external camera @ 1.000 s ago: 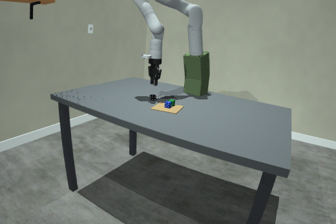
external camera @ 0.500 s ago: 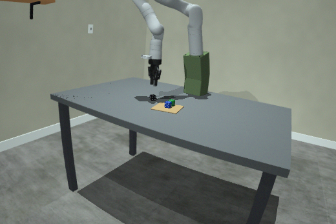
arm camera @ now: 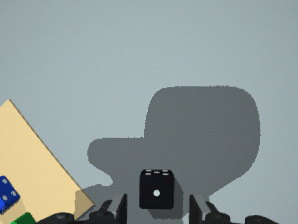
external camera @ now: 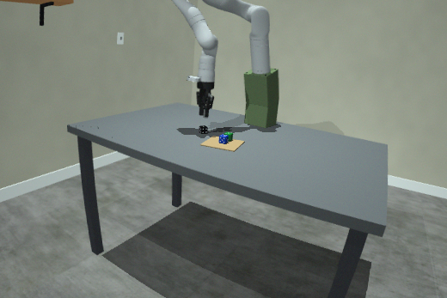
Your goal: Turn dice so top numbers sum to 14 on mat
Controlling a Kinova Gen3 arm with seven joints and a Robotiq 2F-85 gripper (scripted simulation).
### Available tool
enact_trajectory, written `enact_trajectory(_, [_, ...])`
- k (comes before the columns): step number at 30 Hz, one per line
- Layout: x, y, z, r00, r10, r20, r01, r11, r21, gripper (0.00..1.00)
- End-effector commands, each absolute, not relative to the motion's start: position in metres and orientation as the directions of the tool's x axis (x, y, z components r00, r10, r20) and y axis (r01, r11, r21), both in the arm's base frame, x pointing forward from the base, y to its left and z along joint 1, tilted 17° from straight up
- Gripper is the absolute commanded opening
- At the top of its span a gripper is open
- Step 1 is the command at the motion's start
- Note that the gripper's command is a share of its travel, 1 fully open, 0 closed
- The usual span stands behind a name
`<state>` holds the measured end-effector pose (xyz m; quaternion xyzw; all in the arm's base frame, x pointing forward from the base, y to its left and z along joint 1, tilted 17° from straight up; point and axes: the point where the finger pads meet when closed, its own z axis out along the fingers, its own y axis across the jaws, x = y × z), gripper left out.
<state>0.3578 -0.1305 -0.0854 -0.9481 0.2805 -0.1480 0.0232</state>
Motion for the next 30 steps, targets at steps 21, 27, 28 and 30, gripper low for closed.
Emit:
enact_trajectory(21, [0.365,-0.13,-0.116,0.8,-0.54,0.261,-0.526,-0.841,-0.129,0.46])
enact_trajectory(27, [0.366,-0.13,-0.118,0.8,-0.54,0.261,-0.526,-0.841,-0.129,0.46])
enact_trajectory(28, [0.366,-0.13,-0.119,0.8,-0.54,0.261,-0.526,-0.841,-0.129,0.46])
enact_trajectory(30, [0.366,-0.13,-0.119,0.8,-0.54,0.261,-0.526,-0.841,-0.129,0.46])
